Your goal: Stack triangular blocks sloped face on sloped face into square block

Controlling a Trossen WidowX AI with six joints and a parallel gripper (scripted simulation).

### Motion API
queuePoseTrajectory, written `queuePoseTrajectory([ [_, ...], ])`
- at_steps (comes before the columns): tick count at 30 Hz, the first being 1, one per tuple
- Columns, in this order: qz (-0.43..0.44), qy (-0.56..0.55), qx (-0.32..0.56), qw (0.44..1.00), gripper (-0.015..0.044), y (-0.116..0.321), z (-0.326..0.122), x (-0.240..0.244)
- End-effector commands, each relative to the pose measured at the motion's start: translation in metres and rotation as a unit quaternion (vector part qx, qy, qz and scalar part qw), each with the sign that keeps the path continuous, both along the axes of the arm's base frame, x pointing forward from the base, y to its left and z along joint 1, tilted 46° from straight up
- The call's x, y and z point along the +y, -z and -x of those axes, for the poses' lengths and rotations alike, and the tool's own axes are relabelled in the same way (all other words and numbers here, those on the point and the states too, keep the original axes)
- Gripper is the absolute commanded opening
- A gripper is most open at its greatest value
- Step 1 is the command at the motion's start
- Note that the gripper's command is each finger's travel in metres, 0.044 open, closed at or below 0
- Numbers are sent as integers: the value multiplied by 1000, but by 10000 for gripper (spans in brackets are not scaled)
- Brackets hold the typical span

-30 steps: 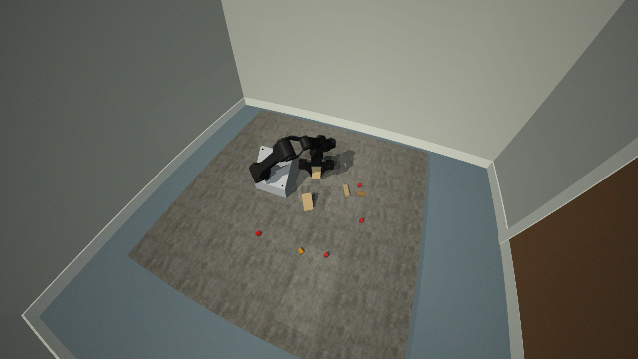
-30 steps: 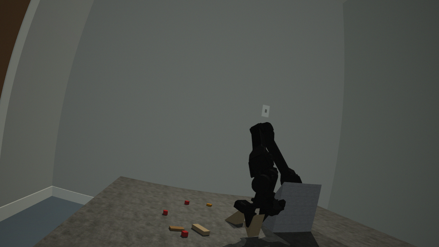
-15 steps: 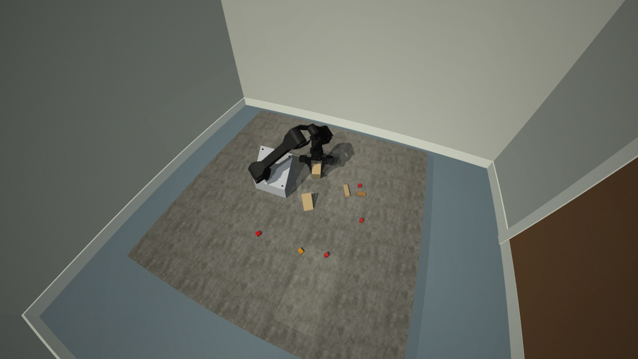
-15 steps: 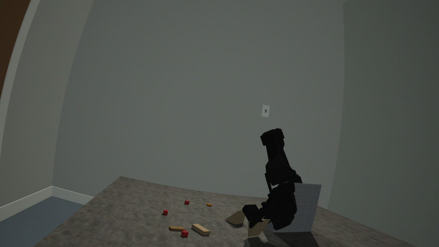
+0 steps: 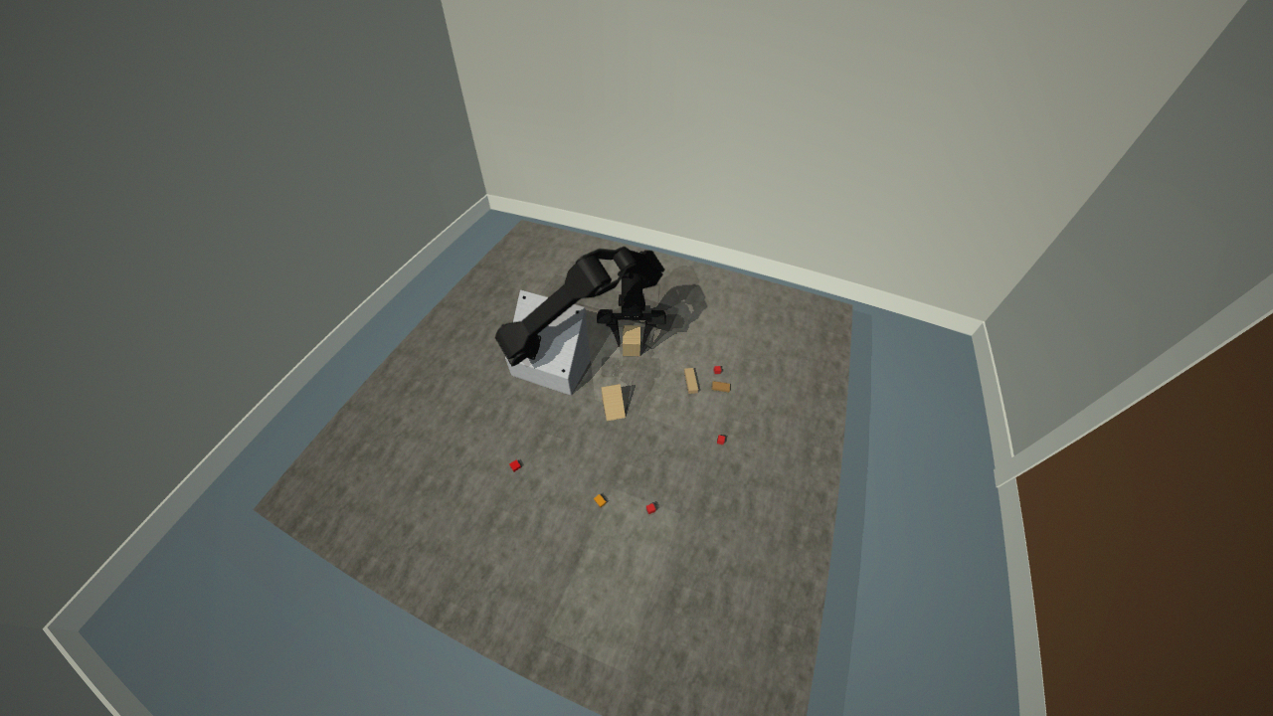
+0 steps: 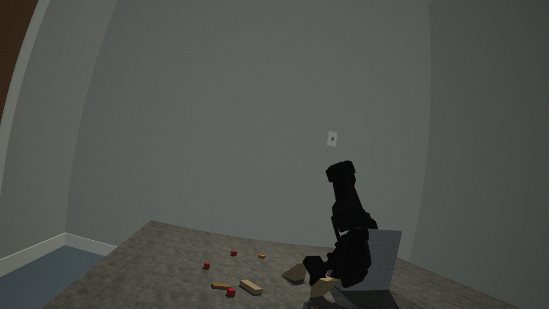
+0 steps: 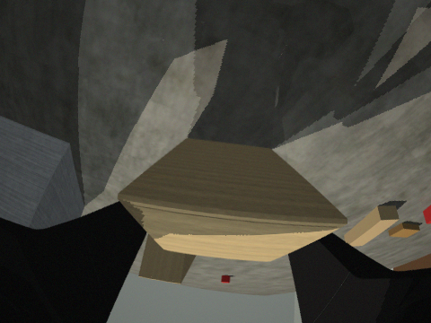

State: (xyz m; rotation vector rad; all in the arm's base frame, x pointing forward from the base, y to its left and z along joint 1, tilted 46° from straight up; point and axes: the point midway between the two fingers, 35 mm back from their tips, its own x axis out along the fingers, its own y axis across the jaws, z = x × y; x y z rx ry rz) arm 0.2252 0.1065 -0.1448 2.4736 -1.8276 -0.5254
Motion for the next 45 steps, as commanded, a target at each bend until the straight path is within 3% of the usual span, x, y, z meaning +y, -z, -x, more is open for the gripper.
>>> queuePoseTrajectory([
  [1, 1, 1, 3, 1000, 420, 0, 1, 0],
  [2, 1, 1, 3, 1000, 440, 0, 1, 0],
  [12, 1, 0, 4, 1000, 440, -2, 0, 2],
  [19, -12, -24, 24, 999, 440, -70, 8, 68],
  [23, -12, -25, 25, 999, 440, -72, 8, 70],
  [26, -30, -26, 14, 999, 440, -60, 9, 76],
  [31, -76, 15, 29, 997, 440, 5, 33, 96],
  [38, -78, 17, 30, 996, 440, 10, 33, 93],
  [45, -78, 16, 29, 996, 440, 34, 18, 46],
])
